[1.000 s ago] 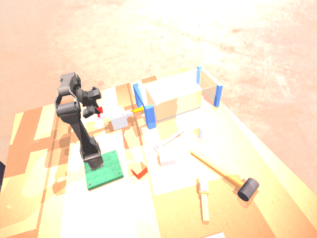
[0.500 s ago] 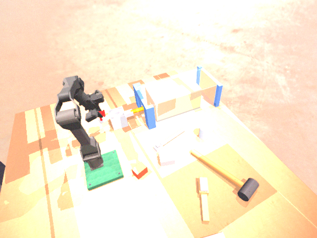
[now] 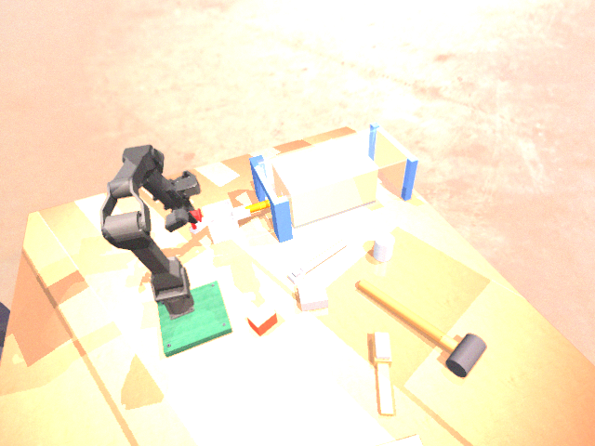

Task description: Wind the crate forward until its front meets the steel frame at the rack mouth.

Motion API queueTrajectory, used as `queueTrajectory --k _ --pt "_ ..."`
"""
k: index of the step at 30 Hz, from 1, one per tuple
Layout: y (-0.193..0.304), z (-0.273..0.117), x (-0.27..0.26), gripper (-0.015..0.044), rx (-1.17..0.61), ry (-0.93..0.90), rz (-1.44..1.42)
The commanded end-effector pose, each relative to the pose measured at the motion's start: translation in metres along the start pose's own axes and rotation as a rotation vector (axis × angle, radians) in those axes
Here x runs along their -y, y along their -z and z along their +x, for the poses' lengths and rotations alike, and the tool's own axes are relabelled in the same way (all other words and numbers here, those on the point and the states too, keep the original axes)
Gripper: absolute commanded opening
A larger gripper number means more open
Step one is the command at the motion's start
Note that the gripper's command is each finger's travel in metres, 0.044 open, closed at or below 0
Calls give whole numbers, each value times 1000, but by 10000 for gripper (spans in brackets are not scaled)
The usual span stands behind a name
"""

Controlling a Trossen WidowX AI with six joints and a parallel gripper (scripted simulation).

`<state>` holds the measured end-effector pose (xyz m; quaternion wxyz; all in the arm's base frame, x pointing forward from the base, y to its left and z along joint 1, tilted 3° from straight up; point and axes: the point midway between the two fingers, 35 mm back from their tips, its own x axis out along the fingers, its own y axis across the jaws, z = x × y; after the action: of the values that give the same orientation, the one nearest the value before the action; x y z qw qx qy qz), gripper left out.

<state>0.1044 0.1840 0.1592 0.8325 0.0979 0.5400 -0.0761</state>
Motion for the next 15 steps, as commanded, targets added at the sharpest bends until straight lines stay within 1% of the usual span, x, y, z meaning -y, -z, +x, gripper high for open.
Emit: queueTrajectory --k 1,15 --pt "-8 7 8 0 18 25 7" --pt "-23 13 18 0 19 26 7"
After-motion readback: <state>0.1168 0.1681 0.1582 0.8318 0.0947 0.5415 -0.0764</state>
